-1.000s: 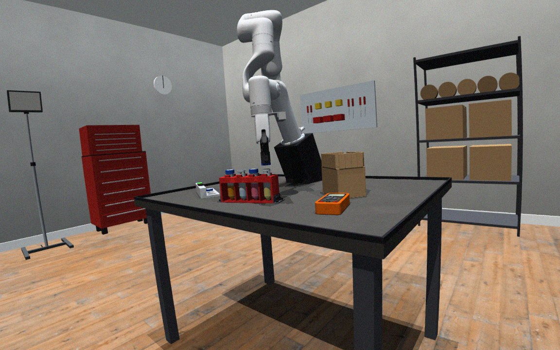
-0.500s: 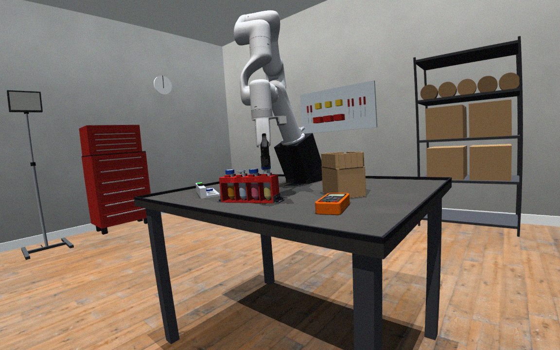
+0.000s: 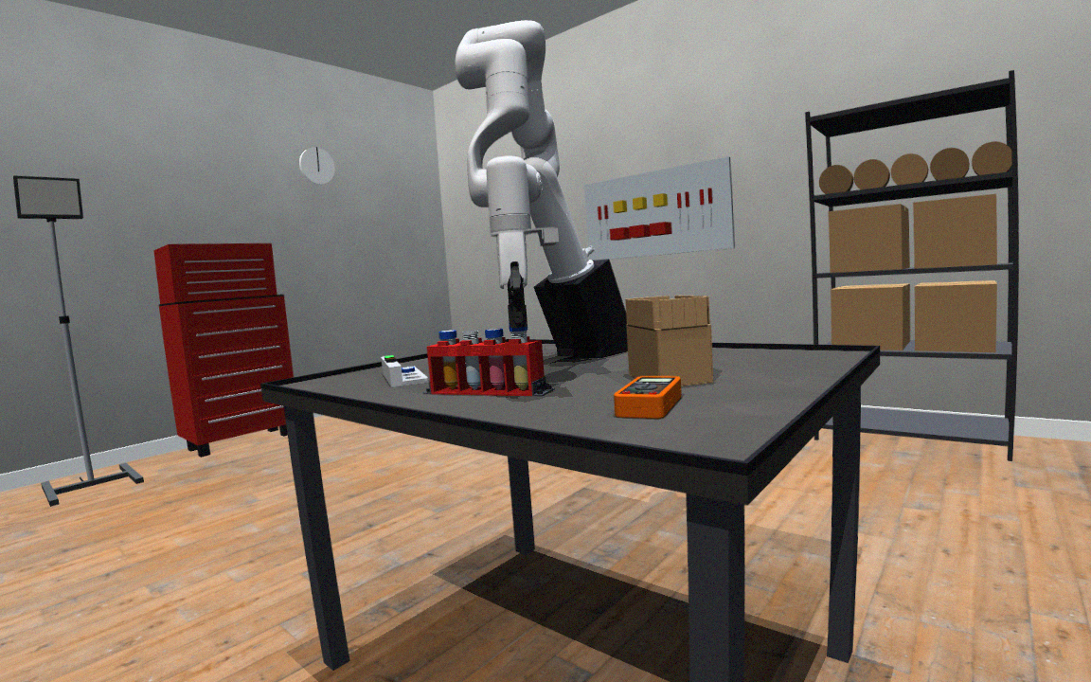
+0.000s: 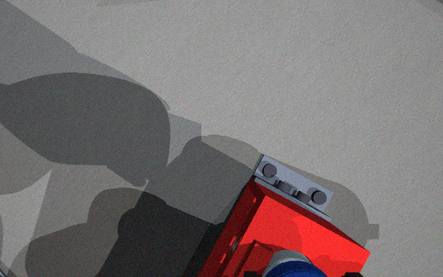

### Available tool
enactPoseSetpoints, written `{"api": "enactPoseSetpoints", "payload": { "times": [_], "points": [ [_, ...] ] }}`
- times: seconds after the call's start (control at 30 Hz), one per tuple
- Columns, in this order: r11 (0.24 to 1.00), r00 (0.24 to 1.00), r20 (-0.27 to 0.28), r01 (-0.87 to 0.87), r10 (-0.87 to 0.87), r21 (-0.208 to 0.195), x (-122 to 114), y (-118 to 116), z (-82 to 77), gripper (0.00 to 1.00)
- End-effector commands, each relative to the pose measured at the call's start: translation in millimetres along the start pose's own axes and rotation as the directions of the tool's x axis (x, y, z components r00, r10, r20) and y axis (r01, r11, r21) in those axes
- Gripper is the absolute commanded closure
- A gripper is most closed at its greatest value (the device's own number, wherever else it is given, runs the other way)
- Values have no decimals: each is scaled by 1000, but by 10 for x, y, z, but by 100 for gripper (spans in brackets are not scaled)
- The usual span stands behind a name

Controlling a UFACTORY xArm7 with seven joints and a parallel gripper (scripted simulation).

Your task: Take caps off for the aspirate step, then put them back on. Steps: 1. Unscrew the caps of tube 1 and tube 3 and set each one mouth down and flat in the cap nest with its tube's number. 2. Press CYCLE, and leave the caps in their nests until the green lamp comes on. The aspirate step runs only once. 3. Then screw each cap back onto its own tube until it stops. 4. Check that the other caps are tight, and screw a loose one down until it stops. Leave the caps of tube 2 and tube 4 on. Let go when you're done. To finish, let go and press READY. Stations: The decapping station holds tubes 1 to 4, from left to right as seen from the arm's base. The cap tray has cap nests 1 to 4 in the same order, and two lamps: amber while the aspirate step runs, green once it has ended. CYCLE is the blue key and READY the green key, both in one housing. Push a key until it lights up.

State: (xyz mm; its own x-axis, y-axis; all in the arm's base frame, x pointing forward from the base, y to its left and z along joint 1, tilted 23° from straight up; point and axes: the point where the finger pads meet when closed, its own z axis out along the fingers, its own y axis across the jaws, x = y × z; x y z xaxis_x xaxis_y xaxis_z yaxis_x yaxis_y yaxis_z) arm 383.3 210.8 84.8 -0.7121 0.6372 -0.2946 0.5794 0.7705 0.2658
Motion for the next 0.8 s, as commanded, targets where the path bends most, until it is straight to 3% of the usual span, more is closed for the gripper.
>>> {"api": "enactPoseSetpoints", "payload": {
  "times": [0.0,0.73,0.77],
  "points": [
    [1000,1000,1,0,0,-2,-2,13,13,100],
    [1000,1000,1,0,0,-2,-1,15,70,100],
    [1000,1000,1,0,0,-2,-1,15,70,54]
  ]
}}
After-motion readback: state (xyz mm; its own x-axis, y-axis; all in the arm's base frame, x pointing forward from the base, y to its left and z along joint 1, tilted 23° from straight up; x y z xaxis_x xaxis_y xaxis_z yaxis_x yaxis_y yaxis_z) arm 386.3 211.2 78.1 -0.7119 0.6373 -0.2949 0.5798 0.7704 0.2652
